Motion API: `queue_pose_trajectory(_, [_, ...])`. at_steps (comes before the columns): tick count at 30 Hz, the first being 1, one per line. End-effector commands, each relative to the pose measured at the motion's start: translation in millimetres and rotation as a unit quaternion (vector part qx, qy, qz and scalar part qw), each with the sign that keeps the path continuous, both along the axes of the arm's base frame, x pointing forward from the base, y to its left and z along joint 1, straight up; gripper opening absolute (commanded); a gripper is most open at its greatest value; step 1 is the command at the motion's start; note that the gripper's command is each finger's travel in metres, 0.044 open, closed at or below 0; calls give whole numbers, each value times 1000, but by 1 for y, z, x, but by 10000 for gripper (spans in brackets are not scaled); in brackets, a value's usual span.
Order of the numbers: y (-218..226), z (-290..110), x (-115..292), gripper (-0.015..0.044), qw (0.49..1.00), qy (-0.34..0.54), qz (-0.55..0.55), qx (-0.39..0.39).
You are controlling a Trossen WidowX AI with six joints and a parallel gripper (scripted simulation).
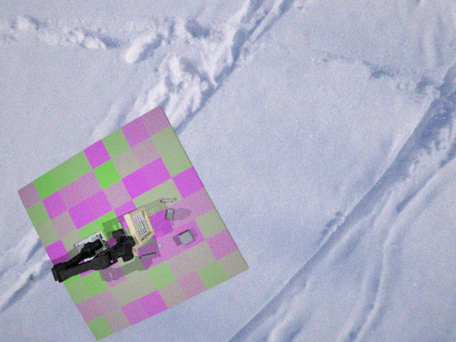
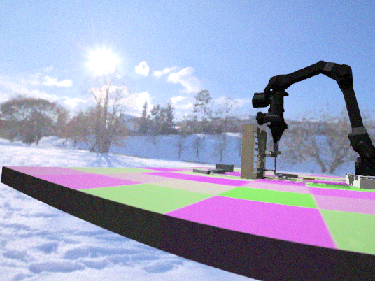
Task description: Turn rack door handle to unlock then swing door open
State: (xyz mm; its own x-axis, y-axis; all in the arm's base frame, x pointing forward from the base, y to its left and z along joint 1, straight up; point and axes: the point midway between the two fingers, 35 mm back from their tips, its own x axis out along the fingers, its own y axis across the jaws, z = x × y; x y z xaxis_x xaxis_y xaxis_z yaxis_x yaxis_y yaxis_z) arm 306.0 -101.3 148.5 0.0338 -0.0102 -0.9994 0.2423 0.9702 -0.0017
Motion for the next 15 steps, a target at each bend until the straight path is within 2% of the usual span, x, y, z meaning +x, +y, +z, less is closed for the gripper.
queue_pose_trajectory(1, [0,-2,-1,20,1000,2,-6,0])
queue_pose_trajectory(8, [0,-2,-1,20,987,0,-160,5])
queue_pose_trajectory(15, [0,-2,-1,20,945,-1,-327,11])
